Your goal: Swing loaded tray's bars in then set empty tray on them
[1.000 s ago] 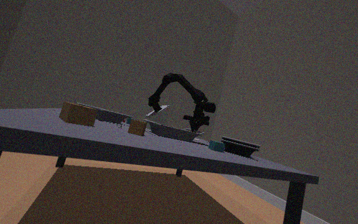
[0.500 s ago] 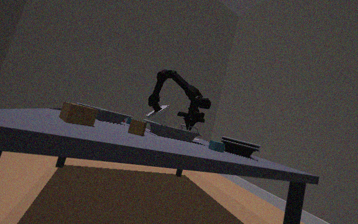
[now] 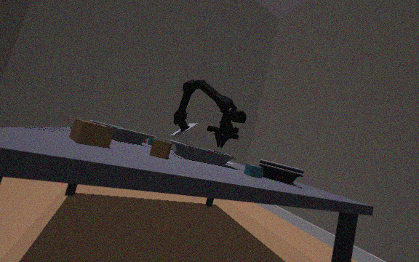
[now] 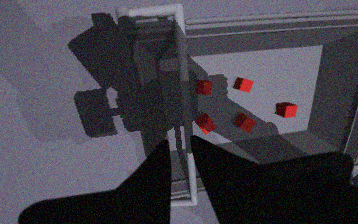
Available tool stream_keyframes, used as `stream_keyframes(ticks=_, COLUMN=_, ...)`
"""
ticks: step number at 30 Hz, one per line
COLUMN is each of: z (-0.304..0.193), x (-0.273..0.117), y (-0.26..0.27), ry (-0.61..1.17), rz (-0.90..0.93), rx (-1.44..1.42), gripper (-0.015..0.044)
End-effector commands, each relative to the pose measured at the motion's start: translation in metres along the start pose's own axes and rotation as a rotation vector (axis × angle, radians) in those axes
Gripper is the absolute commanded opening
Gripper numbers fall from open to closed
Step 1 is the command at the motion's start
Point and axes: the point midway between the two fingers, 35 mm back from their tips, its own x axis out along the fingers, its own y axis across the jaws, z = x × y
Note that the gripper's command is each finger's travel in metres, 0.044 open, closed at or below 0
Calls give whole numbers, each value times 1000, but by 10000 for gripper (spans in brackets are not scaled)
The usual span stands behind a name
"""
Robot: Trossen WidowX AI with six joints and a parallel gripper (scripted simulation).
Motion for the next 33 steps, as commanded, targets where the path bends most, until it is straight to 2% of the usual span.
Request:
stream_keyframes(ticks=1, z=0, x=0, y=0, ry=0, rz=0, rx=0, gripper=80)
stream_keyframes(ticks=27, z=0, x=0, y=0, ry=0, rz=0, rx=0, gripper=80)
stream_keyframes(ticks=30, z=3, x=-14, y=1, ry=-1, rz=3, rx=0, gripper=80)
stream_keyframes(ticks=33, z=8, x=-48, y=3, ry=-2, rz=8, rx=0, gripper=80)
